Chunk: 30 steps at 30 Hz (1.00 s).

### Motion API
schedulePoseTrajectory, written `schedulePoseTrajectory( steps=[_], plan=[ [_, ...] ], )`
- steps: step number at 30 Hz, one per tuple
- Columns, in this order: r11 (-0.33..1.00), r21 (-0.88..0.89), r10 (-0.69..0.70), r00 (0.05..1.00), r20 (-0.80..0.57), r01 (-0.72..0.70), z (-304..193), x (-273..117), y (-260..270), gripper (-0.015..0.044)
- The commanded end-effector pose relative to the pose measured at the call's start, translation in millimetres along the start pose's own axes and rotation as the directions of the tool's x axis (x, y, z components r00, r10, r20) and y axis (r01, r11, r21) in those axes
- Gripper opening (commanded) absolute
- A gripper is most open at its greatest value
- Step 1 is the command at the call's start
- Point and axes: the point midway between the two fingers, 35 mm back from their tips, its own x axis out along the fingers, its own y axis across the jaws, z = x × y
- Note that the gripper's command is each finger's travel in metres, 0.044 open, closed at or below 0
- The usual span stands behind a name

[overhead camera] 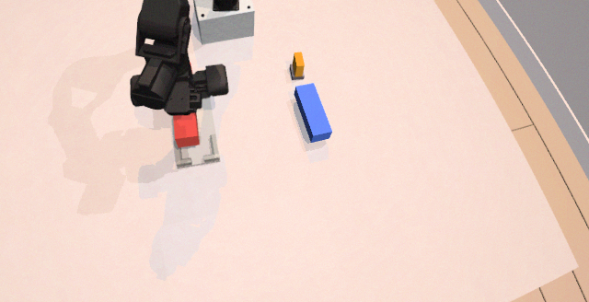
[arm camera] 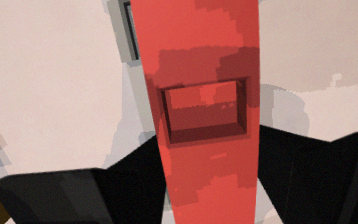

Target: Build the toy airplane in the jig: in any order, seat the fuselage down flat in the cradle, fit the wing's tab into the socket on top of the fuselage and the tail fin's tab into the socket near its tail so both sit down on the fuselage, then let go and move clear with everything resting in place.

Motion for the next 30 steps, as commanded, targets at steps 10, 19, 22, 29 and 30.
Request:
schedulePoseTrajectory(
  steps=[10,19,22,29,30],
  plan=[
    [1.000,-0.005,0.004,1.000,0.002,-0.004,0.2,0.5,0.5,0.0197],
    [1.000,-0.005,0.004,1.000,0.002,-0.004,0.9,12.8,0.5,0.0197],
    [1.000,-0.005,0.004,1.000,0.002,-0.004,1.0,17.7,0.6,0.0197],
    [1.000,-0.005,0.004,1.000,0.002,-0.004,1.0,29.1,0.9,0.0197],
    [1.000,-0.005,0.004,1.000,0.002,-0.004,0.9,30.7,0.9,0.0197]
  ],
)
